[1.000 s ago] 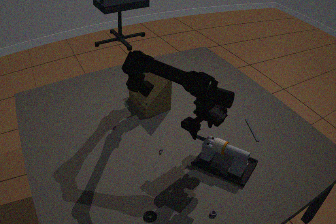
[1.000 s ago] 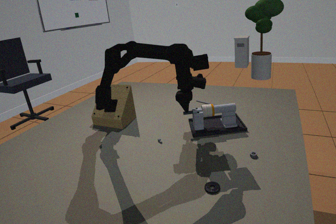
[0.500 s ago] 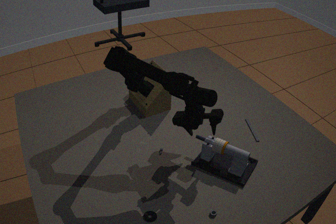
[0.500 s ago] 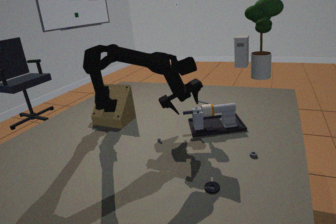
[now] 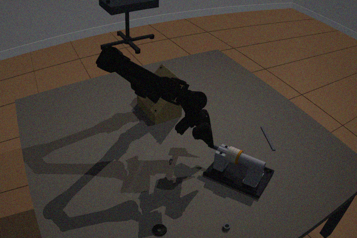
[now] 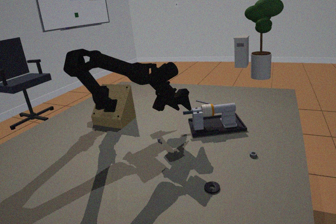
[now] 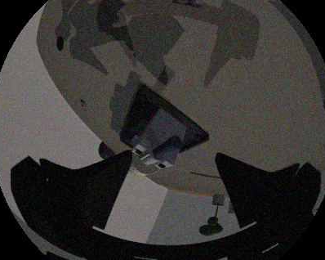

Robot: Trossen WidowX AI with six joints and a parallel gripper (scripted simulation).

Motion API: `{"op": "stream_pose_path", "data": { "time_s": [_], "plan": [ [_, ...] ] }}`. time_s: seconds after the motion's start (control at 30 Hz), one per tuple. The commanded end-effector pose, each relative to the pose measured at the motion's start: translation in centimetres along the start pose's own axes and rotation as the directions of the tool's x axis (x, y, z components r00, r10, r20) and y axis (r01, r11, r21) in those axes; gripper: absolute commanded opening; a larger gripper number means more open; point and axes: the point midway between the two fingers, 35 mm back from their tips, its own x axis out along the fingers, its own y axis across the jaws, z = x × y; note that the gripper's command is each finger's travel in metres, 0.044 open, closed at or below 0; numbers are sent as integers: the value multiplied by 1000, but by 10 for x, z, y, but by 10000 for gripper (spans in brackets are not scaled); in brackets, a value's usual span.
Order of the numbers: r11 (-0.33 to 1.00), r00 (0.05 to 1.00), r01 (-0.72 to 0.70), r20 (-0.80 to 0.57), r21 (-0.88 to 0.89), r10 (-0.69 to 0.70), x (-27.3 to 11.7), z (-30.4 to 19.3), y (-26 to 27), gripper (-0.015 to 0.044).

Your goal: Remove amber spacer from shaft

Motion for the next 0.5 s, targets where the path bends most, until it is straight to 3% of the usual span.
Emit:
{"op": "stream_pose_path", "data": {
  "time_s": [0.0, 0.47],
  "plan": [
    [820, 986, -53, -102, 569, 135, -16, 15, -5, 440],
    [820, 986, -53, -102, 569, 135, -16, 15, -5, 440]
  ]
}}
